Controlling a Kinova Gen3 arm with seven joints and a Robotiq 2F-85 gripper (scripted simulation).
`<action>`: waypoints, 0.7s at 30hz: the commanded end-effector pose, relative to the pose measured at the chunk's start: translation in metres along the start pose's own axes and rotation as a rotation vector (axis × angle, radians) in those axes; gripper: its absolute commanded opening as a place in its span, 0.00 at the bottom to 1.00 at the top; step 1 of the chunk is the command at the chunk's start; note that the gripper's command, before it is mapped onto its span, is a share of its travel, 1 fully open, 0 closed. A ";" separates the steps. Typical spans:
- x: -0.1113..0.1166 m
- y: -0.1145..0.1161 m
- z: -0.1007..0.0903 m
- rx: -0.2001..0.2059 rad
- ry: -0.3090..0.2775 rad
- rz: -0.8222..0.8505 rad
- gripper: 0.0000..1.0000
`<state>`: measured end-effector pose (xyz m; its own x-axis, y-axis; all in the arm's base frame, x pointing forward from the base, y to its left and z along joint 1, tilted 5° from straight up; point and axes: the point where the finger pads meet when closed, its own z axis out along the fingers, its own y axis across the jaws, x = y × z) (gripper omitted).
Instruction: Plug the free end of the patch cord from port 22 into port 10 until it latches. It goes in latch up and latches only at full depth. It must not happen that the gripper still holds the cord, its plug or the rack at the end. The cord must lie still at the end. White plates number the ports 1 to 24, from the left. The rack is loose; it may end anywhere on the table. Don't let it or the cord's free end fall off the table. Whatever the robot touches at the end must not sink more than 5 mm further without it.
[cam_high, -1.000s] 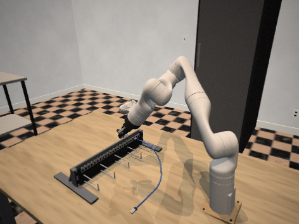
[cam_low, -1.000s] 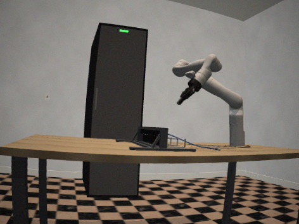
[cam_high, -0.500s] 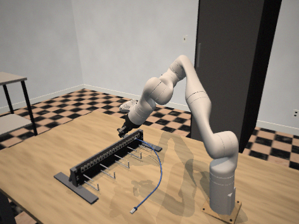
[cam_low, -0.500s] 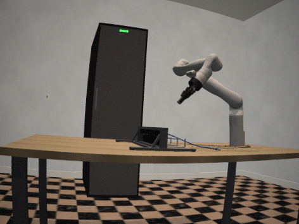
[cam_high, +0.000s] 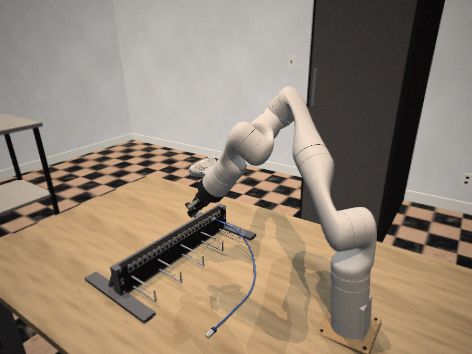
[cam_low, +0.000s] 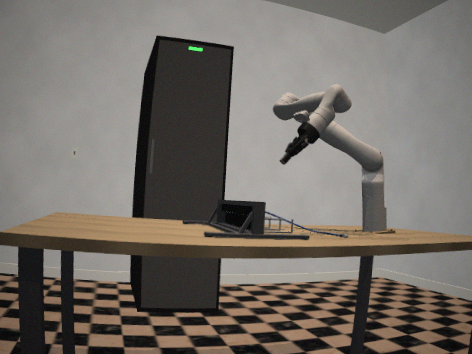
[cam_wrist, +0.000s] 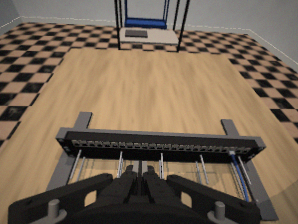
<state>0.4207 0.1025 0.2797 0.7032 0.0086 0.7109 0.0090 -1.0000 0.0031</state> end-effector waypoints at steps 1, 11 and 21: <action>-0.001 0.003 -0.001 -0.002 0.002 0.005 0.00; -0.001 0.018 -0.002 -0.002 0.002 0.005 0.00; -0.001 0.043 -0.002 -0.002 0.002 0.005 0.00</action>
<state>0.4200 0.0724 0.2832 0.6968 0.0048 0.7173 0.0100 -0.9999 -0.0030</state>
